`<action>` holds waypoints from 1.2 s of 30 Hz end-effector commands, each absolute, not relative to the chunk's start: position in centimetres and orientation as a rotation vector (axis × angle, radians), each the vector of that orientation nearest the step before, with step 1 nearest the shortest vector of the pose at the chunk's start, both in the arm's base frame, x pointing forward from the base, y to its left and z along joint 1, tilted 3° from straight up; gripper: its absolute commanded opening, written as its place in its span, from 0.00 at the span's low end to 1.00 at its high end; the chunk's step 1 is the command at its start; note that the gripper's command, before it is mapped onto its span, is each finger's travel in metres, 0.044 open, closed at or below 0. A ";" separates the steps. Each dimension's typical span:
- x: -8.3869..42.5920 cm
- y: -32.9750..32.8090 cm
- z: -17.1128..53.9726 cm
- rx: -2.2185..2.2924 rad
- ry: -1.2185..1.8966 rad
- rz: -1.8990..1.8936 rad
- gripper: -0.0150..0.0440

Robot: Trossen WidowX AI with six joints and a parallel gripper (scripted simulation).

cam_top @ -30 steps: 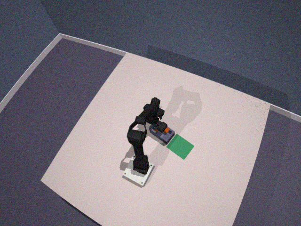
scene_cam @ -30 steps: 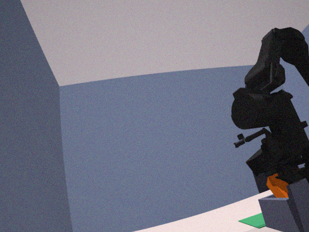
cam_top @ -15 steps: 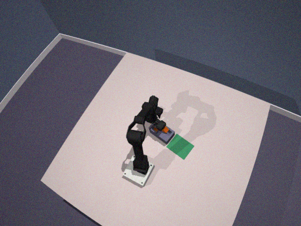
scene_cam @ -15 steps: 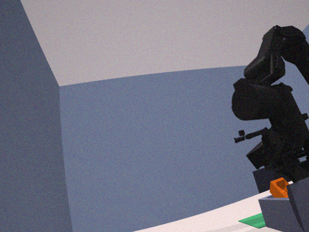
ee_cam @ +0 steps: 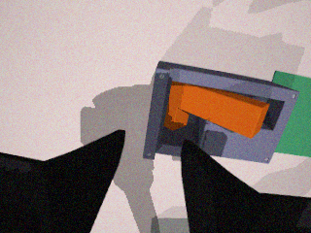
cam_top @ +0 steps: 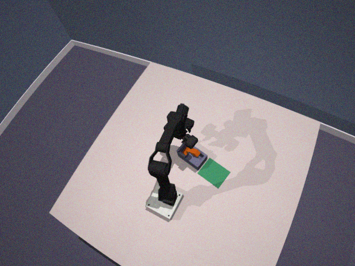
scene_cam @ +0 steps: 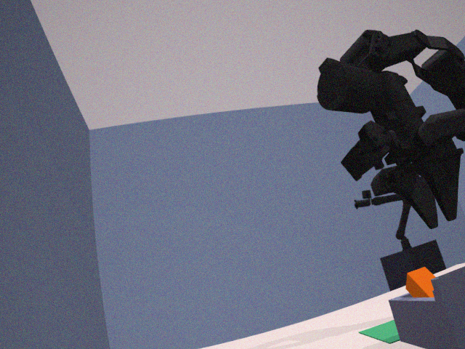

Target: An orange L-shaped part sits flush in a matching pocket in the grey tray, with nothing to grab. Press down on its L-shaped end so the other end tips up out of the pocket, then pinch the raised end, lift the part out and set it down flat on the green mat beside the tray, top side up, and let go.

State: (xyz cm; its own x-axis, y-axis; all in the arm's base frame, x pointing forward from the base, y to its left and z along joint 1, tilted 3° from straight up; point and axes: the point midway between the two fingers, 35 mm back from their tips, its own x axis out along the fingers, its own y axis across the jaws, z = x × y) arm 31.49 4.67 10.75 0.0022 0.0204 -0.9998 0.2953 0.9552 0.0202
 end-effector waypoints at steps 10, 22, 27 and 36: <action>31.5 4.7 10.8 0.252 1.556 -0.218 0.56; 31.5 4.7 10.8 0.252 1.556 -0.218 0.56; 31.5 4.0 10.8 0.145 1.565 -0.115 0.73; 31.0 0.3 10.8 -0.429 1.527 0.450 0.73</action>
